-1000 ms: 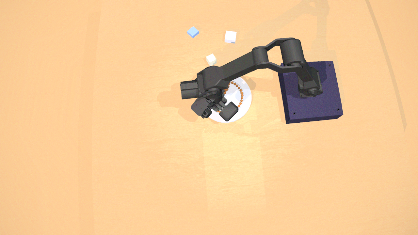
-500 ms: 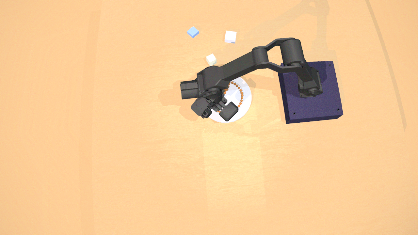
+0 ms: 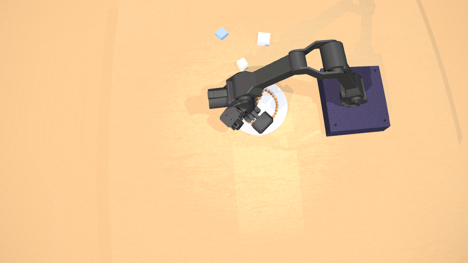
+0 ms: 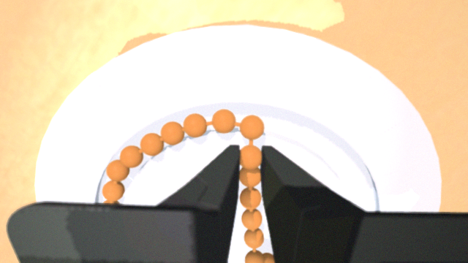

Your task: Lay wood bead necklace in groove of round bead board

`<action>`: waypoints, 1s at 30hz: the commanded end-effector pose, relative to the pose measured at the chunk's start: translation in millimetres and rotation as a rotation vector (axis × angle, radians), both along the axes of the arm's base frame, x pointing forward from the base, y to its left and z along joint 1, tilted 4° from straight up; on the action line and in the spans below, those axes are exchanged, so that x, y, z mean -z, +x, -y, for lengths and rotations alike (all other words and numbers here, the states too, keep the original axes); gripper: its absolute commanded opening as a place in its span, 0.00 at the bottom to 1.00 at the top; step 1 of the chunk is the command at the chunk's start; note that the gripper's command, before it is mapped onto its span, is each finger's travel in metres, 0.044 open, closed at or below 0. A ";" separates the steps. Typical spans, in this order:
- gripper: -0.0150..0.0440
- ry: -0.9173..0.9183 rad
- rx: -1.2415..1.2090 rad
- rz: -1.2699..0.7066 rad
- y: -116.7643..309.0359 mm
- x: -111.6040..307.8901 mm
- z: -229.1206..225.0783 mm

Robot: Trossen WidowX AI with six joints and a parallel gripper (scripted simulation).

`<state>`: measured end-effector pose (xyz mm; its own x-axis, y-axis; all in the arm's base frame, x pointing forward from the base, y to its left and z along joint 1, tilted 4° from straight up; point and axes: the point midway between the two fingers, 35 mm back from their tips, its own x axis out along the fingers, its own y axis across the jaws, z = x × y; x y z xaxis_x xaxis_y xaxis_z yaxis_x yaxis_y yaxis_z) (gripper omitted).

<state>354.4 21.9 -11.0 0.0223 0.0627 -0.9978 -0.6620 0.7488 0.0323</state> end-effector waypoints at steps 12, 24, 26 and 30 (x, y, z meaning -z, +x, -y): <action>0.25 0.002 0.004 0.007 16.9 -4.2 2.2; 0.25 0.002 0.004 0.007 17.0 2.4 1.7; 0.30 0.000 0.007 0.006 16.8 -0.1 2.2; 0.48 0.000 0.007 0.006 16.8 -0.1 2.2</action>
